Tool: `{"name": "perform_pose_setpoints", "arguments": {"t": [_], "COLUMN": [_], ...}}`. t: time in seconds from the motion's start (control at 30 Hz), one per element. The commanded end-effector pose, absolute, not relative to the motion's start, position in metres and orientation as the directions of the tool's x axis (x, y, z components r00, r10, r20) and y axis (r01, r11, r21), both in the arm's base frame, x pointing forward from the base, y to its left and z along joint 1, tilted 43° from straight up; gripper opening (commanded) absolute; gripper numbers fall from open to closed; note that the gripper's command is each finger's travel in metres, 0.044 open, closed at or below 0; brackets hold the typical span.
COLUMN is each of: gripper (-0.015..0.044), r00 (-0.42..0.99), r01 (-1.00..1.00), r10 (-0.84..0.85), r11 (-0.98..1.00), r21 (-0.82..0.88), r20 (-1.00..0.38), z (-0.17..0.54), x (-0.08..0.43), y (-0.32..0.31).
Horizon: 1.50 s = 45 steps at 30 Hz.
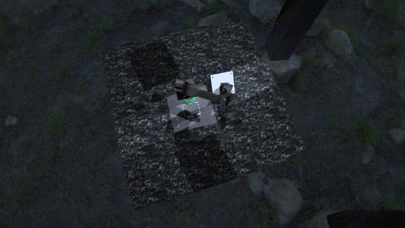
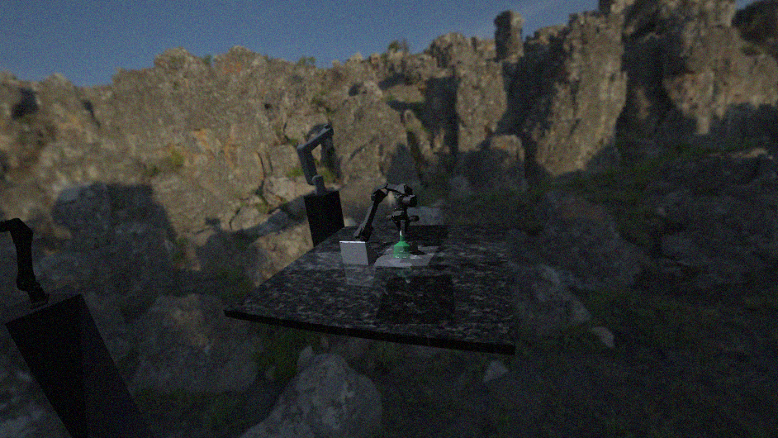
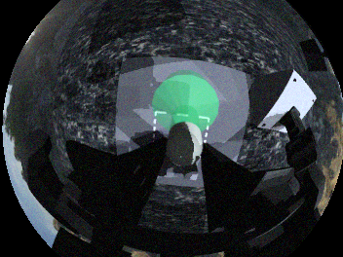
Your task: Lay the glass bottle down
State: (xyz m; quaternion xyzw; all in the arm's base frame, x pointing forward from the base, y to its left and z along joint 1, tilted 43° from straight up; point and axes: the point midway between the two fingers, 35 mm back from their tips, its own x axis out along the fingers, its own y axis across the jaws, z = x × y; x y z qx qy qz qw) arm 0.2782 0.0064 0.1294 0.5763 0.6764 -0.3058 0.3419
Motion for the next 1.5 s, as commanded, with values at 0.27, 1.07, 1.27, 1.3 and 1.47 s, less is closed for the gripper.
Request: {"name": "perform_pose_setpoints", "arguments": {"t": [0.27,1.07,1.27,1.3,1.47], "gripper": [0.0128,0.0128,0.0128,0.0128,0.0128], "r00": [-0.101,-0.096,-0.093,-0.093,-0.091], "r01": [0.989,0.990,0.990,0.991,0.991], "r10": [0.566,0.536,0.530,0.529,0.525], "r11": [0.147,0.138,0.135,0.135,0.134], "r21": [-0.021,-0.025,-0.025,-0.024,-0.023], "r20": [-0.818,-0.839,-0.843,-0.843,-0.846], "z": [0.140,0.154,0.157,0.157,0.159], "x": [0.276,0.272,0.271,0.270,0.269], "y": [0.022,0.051,0.058,0.060,0.066]}}
